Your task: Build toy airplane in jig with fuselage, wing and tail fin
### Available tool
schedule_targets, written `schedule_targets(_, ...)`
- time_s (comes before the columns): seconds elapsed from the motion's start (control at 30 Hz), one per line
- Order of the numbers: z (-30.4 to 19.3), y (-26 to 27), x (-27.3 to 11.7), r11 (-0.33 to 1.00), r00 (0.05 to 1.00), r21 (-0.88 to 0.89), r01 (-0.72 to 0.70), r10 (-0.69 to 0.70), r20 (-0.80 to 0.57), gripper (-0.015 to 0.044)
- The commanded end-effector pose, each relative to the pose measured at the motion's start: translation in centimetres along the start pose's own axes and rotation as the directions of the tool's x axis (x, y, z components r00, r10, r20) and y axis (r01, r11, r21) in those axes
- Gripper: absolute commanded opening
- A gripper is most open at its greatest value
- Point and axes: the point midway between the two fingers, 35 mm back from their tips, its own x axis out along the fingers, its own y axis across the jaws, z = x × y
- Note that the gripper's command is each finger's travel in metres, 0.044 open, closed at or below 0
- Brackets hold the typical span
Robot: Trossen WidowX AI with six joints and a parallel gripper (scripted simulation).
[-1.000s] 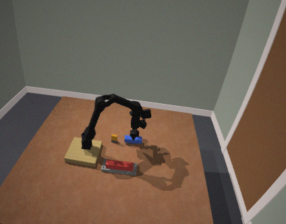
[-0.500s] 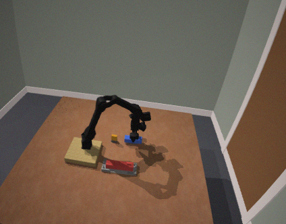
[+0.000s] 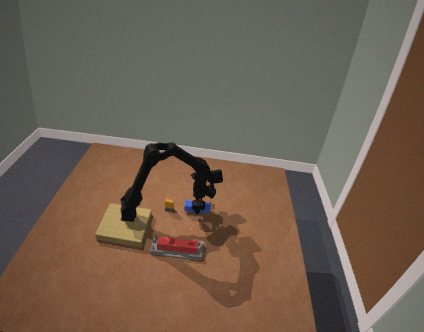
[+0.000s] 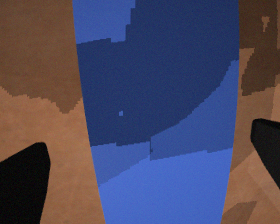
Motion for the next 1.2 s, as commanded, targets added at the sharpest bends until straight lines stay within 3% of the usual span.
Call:
schedule_targets(0.0,0.0,0.0,0.3,1.0,1.0,0.003,0.001,-0.001,0.001,0.0387)
schedule_targets(0.27,0.0,0.0,0.3,1.0,1.0,0.003,0.001,-0.001,0.001,0.0177)
schedule_targets(0.5,0.0,0.0,0.3,1.0,1.0,0.003,0.001,-0.001,0.001,0.0131)
schedule_targets(0.67,0.0,0.0,-0.1,1.0,1.0,0.005,0.001,-0.001,0.002,0.0)
schedule_targets(1.17,0.5,0.3,-3.7,1.0,1.0,0.008,0.001,-0.001,0.004,0.0)
